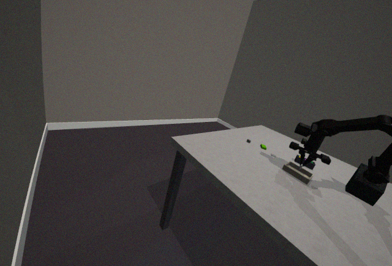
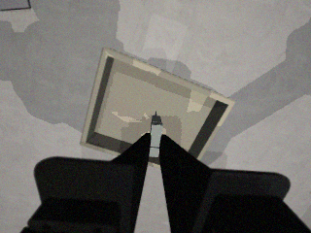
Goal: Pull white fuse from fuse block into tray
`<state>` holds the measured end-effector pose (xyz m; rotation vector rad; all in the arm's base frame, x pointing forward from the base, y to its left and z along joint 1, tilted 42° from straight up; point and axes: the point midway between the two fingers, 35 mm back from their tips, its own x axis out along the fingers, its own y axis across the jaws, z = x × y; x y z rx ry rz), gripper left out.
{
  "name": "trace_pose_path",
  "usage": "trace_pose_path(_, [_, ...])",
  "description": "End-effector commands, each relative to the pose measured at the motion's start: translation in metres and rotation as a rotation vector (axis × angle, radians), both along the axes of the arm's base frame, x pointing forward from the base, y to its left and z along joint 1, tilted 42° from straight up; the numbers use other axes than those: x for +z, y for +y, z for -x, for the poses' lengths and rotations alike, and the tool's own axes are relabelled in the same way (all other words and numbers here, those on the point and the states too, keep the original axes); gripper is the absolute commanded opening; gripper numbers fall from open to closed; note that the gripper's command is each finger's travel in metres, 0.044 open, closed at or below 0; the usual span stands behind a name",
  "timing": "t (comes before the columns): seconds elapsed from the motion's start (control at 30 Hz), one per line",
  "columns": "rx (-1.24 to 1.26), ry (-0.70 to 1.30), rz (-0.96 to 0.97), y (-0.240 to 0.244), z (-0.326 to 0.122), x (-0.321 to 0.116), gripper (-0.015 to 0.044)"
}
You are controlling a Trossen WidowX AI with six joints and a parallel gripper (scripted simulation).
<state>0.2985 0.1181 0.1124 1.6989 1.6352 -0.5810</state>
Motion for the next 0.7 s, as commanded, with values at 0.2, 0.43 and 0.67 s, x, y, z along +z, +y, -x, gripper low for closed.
trace_pose_path(0.2, [0.000,-0.001,0.000,-0.001,0.000,0.001,0.0210])
trace_pose_path(0.43, [-0.002,0.002,0.004,-0.018,0.002,0.018,0.0330])
trace_pose_path(0.67, [-0.003,0.003,0.005,-0.026,0.004,0.027,0.0330])
